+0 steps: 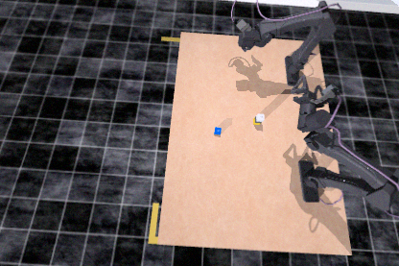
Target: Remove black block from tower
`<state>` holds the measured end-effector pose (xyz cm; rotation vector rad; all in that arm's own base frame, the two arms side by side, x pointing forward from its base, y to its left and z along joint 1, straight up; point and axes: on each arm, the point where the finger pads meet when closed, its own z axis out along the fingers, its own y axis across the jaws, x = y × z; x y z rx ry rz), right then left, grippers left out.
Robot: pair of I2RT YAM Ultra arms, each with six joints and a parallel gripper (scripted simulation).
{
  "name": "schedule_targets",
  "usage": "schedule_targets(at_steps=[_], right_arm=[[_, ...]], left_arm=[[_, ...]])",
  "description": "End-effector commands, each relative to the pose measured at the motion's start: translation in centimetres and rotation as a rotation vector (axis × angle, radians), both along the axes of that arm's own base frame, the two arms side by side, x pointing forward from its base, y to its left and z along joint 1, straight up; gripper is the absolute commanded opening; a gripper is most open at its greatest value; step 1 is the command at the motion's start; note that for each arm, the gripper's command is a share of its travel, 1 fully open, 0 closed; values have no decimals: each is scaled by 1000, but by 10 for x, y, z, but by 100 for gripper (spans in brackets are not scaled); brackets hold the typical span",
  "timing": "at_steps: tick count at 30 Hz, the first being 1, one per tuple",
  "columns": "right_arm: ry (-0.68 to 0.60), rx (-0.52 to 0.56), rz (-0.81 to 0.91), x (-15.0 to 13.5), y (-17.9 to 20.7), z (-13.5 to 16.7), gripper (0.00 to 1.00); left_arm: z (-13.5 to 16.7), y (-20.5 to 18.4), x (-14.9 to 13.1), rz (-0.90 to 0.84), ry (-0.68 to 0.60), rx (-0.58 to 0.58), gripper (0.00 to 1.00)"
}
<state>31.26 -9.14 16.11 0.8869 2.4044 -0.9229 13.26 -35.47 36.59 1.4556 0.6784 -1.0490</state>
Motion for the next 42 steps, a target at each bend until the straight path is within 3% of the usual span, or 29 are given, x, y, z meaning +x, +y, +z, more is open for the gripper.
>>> schedule_targets(at_steps=[1, 7, 12, 17, 19, 24, 30, 34, 36, 42], right_arm=[[-9, 0, 0, 1, 0, 2, 100], [22, 44, 64, -3, 14, 5, 100], [-14, 144, 315, -10, 76, 35, 100], [-52, 242, 598, -35, 136, 67, 100], [-52, 242, 598, -35, 136, 67, 100], [-102, 340, 904, -77, 185, 100, 100], [-137, 448, 1244, -135, 218, 129, 100], [-173, 503, 1414, -166, 226, 144, 100], [-173, 503, 1414, -166, 226, 144, 100], [-208, 581, 1630, -207, 227, 159, 100]], left_arm=[[3, 0, 0, 0, -6, -7, 100], [-5, 2, -2, -8, -34, 30, 100], [-18, 6, 0, -1, -106, 98, 100], [-31, 9, 2, 14, -184, 172, 100], [-31, 9, 2, 14, -184, 172, 100], [-49, 9, 2, 5, -272, 264, 100], [-76, 17, 8, 13, -431, 418, 100], [-87, 20, 13, 27, -540, 506, 100], [-87, 20, 13, 27, -540, 506, 100], [-112, 27, 21, 45, -738, 679, 100]])
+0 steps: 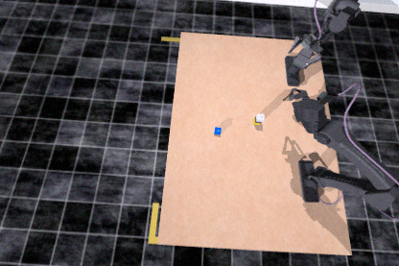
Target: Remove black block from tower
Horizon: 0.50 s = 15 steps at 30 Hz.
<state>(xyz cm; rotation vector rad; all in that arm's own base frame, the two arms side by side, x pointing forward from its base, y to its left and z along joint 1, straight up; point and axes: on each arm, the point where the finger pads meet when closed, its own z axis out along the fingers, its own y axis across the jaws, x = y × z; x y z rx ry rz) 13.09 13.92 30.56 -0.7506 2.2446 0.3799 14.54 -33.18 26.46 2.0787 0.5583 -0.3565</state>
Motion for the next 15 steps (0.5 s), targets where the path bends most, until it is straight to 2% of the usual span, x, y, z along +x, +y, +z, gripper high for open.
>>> schedule_targets(at_steps=[1, 9, 11, 15], right_arm=[[-19, 56, 133, -30, -5, 17, 100], [-53, 127, 319, -62, -14, 28, 100], [-53, 127, 319, -62, -14, 28, 100], [-66, 157, 388, -74, -20, 31, 100]], left_arm=[[-14, 6, 9, 14, -168, 174, 100], [-47, 14, 16, 36, -408, 392, 100], [-47, 14, 16, 36, -408, 392, 100], [-61, 16, 22, 59, -554, 500, 100]])
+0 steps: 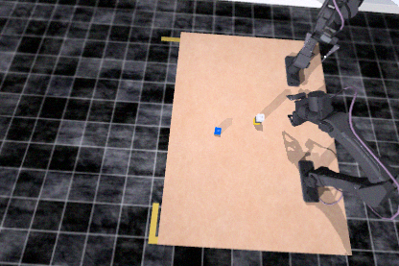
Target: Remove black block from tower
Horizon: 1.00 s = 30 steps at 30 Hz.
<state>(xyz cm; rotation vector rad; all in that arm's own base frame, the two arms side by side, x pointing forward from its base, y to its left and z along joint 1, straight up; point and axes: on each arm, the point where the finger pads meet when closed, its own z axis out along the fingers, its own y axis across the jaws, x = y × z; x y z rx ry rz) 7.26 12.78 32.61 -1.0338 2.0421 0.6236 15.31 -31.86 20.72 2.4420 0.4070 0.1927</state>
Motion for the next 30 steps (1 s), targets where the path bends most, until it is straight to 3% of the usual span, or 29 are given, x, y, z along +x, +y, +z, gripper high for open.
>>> schedule_targets(at_steps=[1, 11, 14, 21, 25, 30], right_arm=[[-16, 52, 95, -18, -11, 12, 100], [-30, 99, 210, -34, -19, 17, 100], [-31, 100, 211, -34, -20, 17, 100], [-30, 103, 201, -33, -20, 17, 100], [-30, 103, 201, -33, -20, 17, 100], [-30, 103, 201, -33, -20, 17, 100]], left_arm=[[-11, 3, 14, 46, -199, 128, 100], [-52, 9, 13, 59, -501, 384, 100], [-54, 10, 14, 72, -528, 402, 100], [-93, 15, 10, 65, -762, 617, 100], [-111, 21, 8, 38, -833, 720, 100], [-120, 19, 6, 27, -870, 760, 100]])
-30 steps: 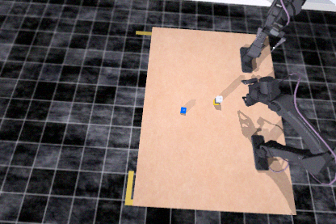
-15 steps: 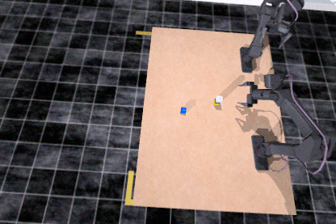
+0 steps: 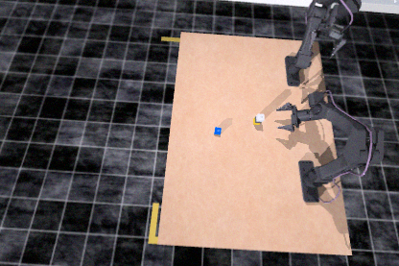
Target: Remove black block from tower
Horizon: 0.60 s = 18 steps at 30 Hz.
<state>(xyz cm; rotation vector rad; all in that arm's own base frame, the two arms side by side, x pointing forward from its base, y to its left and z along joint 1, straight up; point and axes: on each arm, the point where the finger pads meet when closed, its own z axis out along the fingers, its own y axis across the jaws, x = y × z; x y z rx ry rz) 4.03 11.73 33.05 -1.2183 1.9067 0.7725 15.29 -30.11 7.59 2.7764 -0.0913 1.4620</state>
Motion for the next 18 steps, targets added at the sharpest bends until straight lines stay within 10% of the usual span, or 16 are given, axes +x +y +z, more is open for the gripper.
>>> schedule_targets(at_steps=[1, 18], right_arm=[[-10, 46, -3, -1, -10, 13, 100], [-9, 37, 2, -1, -5, 11, 100]], left_arm=[[9, 2, 5, 19, -91, 0, 100], [4, 0, 5, 15, -79, 4, 100]])
